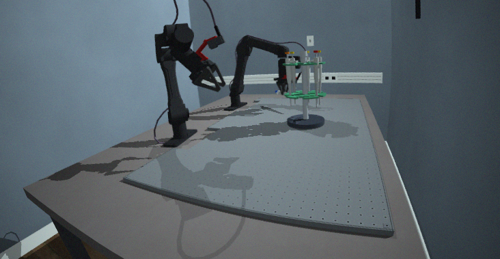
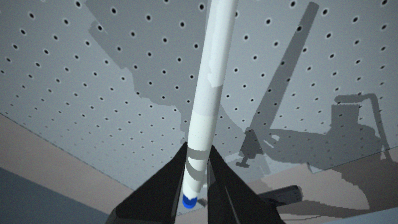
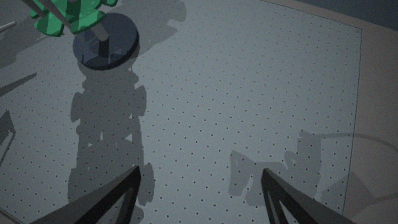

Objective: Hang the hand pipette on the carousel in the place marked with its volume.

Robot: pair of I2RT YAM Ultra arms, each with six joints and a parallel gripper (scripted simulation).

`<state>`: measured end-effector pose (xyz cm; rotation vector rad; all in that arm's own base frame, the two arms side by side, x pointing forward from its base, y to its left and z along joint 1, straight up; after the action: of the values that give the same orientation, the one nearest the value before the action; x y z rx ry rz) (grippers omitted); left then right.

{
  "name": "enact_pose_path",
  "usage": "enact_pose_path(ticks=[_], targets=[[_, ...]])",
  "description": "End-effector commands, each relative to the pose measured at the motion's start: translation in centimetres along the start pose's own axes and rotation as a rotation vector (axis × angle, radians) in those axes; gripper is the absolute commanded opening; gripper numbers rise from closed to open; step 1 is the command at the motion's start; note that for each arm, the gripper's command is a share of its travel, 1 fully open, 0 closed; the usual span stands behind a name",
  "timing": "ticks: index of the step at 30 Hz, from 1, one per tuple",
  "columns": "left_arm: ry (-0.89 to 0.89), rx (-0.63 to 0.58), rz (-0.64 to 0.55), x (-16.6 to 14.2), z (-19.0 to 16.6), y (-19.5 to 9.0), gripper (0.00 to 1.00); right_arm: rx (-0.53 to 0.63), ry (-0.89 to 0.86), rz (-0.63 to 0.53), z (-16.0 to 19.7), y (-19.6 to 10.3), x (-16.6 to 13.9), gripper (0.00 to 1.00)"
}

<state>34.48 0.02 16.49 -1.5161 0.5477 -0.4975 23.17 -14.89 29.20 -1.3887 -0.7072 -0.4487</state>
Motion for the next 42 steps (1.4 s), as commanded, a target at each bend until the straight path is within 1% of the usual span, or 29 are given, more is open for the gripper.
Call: enact_pose_path(ticks=[1,3,7,10,12,13,16,22,29,30,35,41,42], targets=[[0.178,0.029,-0.039,-1.3,0.6,-1.6,0.12,-0.014,-0.022,-0.037,-0.3,-0.6,0.8,1.0],[0.251,0.026,-0.036,-1.5,0.7,-1.4,0.12,-0.014,-0.022,-0.037,-0.3,-0.6,0.8,1.0],[0.26,0.043,-0.054,-1.1,0.9,-2.0,0.12,-0.014,-0.022,-0.037,-0.3,-0.6,0.8,1.0],[0.37,0.031,-0.04,-2.0,1.2,-1.4,0.12,-0.014,-0.022,-0.037,-0.3,-0.6,0.8,1.0],[0.37,0.031,-0.04,-2.0,1.2,-1.4,0.12,-0.014,-0.022,-0.037,-0.3,-0.6,0.8,1.0],[0.406,0.065,-0.063,-1.7,1.9,-2.4,0.12,-0.014,-0.022,-0.037,-0.3,-0.6,0.8,1.0],[0.516,0.039,-0.04,-2.8,1.9,-1.4,0.12,-0.014,-0.022,-0.037,-0.3,-0.6,0.8,1.0],[0.736,0.049,-0.037,-3.7,2.7,-1.5,0.12,-0.014,-0.022,-0.037,-0.3,-0.6,0.8,1.0],[0.781,0.045,-0.034,-4.0,2.8,-1.4,0.12,-0.014,-0.022,-0.037,-0.3,-0.6,0.8,1.0],[0.818,0.076,-0.044,-3.8,3.4,-2.3,0.12,-0.014,-0.022,-0.037,-0.3,-0.6,0.8,1.0],[1.001,0.048,-0.028,-5.3,3.7,-1.3,0.12,-0.014,-0.022,-0.037,-0.3,-0.6,0.8,1.0],[1.22,0.062,-0.023,-6.2,4.6,-1.7,0.12,-0.014,-0.022,-0.037,-0.3,-0.6,0.8,1.0],[1.222,0.062,-0.023,-6.2,4.6,-1.7,0.12,-0.014,-0.022,-0.037,-0.3,-0.6,0.8,1.0]])
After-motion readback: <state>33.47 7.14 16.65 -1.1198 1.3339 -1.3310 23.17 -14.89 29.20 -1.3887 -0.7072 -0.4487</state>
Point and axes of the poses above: on each arm, the point where the finger pads meet when closed, its own y axis out along the fingers, its own z axis across the jaws, x = y × z, the point moved 7 cm from there along -y, back along the fingers, and after that the axes turned 1 degree about y, right-handed, at the moved point
